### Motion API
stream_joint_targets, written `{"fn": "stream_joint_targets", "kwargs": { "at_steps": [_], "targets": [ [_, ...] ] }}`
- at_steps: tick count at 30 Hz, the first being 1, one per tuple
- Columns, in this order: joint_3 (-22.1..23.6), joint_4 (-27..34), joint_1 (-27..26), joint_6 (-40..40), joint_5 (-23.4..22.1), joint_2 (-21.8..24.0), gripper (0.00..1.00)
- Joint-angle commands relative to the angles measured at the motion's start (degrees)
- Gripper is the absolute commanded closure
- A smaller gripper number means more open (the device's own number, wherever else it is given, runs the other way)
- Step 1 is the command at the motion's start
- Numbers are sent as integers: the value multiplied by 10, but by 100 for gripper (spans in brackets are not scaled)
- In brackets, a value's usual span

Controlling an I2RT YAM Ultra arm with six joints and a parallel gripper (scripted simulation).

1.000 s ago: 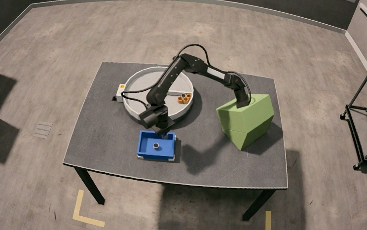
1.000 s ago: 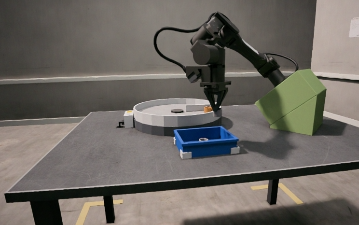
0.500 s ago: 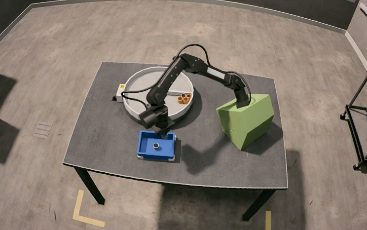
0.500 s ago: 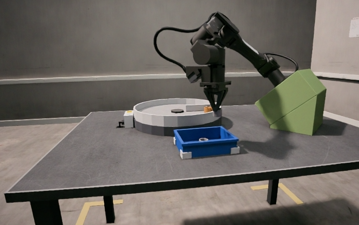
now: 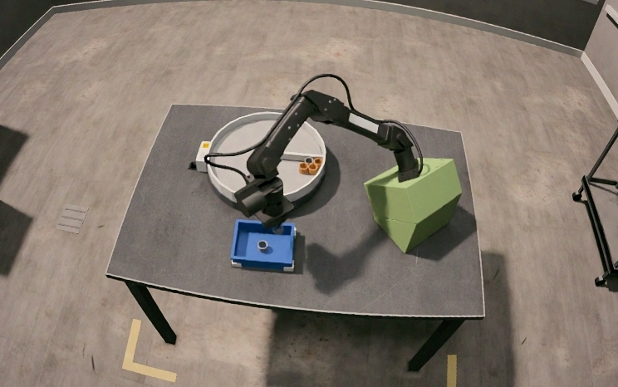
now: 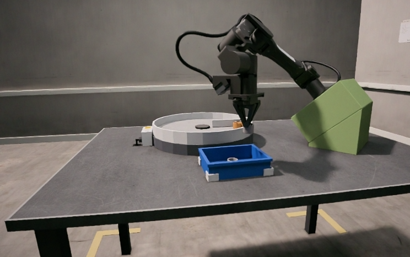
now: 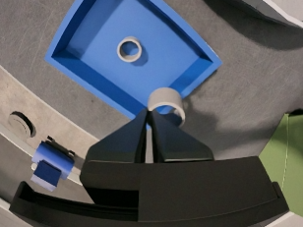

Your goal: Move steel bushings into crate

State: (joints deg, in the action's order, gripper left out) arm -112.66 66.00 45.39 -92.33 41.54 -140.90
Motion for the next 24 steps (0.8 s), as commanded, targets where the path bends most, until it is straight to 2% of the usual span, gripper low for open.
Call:
{"fn": "stream_joint_targets", "kwargs": {
  "at_steps": [1, 3, 4, 24],
  "targets": [
    [12, 11, 22, -6, 2, 1, 100],
    [12, 11, 22, -6, 2, 1, 100],
    [-9, 9, 23, -7, 1, 1, 100],
    [0, 9, 24, -8, 1, -1, 100]
  ]
}}
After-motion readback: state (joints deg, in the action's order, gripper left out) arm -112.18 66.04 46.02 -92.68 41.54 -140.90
